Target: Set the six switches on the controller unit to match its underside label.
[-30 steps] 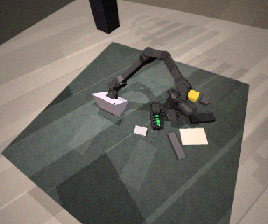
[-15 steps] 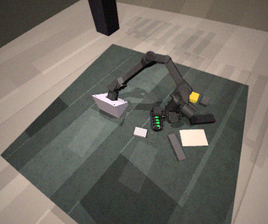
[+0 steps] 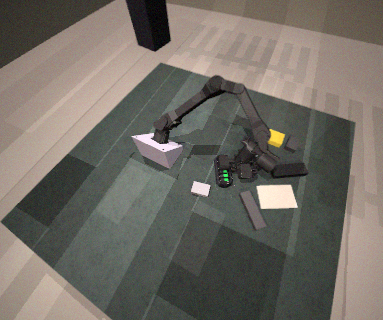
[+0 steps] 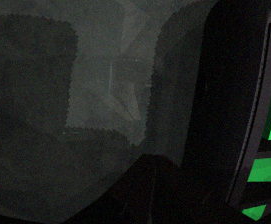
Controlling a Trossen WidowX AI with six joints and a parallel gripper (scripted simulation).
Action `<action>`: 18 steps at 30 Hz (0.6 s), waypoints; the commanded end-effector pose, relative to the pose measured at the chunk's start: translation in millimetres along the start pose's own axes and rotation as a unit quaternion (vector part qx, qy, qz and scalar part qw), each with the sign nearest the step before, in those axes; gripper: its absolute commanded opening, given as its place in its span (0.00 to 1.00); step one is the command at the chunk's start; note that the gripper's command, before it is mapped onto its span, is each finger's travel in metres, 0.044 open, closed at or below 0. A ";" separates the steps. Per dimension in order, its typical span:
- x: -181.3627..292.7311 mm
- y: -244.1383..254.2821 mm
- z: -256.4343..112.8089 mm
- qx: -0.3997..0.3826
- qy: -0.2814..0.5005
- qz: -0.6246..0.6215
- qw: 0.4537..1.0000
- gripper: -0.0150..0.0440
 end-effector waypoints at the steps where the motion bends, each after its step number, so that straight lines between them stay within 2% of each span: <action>1: 0.3 0.2 6.9 0.000 0.003 0.004 1.000 0.25; 18: -0.5 -4.8 8.0 0.000 0.003 0.004 1.000 0.25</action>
Point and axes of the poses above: the point midway between the two fingers, 35 mm back from their tips, its own z axis out along the fingers, its own y axis across the jaws, x = y × z, the point moved 10 cm from there along -z, back along the fingers, and after that the axes turned 8 degrees about z, right-handed, at the moved point
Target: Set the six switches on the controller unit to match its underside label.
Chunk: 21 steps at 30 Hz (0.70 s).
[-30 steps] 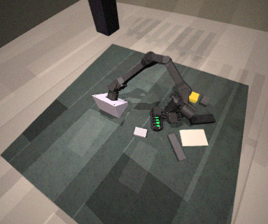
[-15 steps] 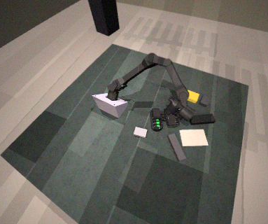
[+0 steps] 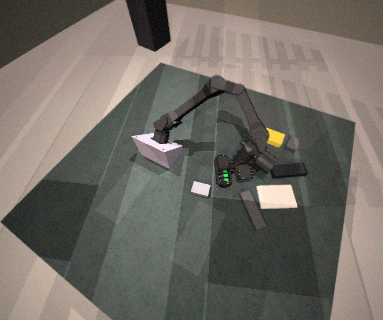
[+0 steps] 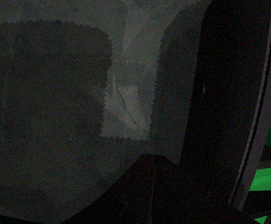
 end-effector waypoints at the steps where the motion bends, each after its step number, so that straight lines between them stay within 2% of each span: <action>1: -0.2 -2.3 1.2 0.000 0.002 0.002 1.000 0.25; 21: -4.3 -24.8 6.1 0.001 0.002 0.003 1.000 0.25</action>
Point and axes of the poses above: the point midway between the two fingers, 35 mm back from their tips, its own z axis out along the fingers, its own y axis across the jaws, x = y × z, the point moved 10 cm from there along -z, back along the fingers, and after that the axes turned 8 degrees about z, right-handed, at the moved point
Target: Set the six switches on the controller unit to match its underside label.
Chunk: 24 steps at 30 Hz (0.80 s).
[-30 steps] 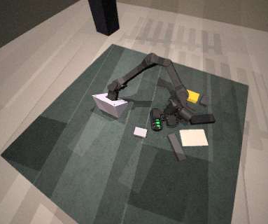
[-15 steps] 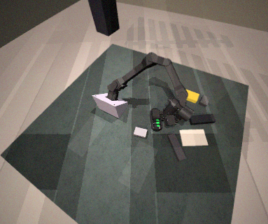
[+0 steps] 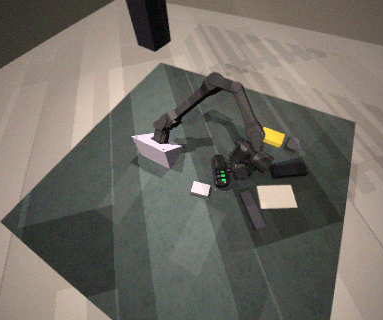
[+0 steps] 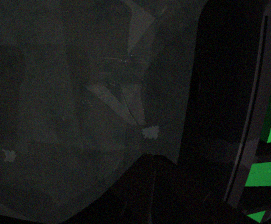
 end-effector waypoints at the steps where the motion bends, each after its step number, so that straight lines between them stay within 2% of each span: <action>1: -2.1 -9.7 5.2 0.011 0.002 0.005 1.000 0.25; 14: -3.8 -26.5 8.8 0.011 0.002 0.005 1.000 0.25; 21: 0.7 7.7 -42.1 0.009 0.001 0.004 1.000 0.25; 24: 1.5 10.1 -47.5 0.010 0.001 0.004 1.000 0.25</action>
Point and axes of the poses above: the point midway between the two fingers, 35 mm back from their tips, its own z axis out along the fingers, its own y axis across the jaws, x = y × z, the point moved 10 cm from there along -z, back along the fingers, and after that the axes turned 8 degrees about z, right-handed, at the moved point
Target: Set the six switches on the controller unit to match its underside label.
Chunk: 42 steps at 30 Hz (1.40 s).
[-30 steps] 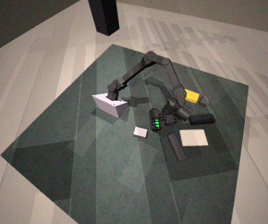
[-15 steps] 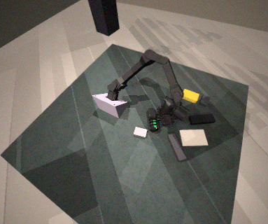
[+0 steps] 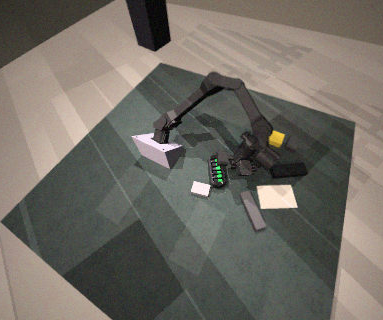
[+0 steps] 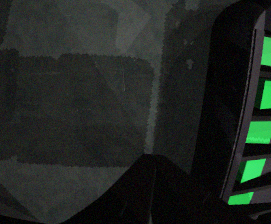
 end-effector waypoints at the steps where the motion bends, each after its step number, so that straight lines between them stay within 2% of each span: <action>1: 1.9 5.0 -11.7 0.005 0.000 -0.001 1.000 0.25; 9: -2.1 -22.1 -5.4 0.005 0.000 -0.001 1.000 0.25; 17: -2.9 -20.7 -6.4 0.003 0.001 0.003 1.000 0.25; 24: -4.2 -30.1 -53.6 0.005 0.000 0.003 1.000 0.57; 29: -4.2 -30.5 -55.1 0.005 0.000 0.003 1.000 0.79; 41: -4.2 -30.5 -55.1 0.005 0.000 0.003 1.000 0.25; 42: -4.2 -30.5 -55.1 0.005 0.000 0.003 1.000 0.25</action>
Point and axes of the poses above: the point midway between the two fingers, 35 mm back from their tips, its own z axis out along the fingers, its own y axis across the jaws, x = y × z, the point moved 10 cm from there along -z, back along the fingers, and after that the axes turned 8 degrees about z, right-handed, at the moved point
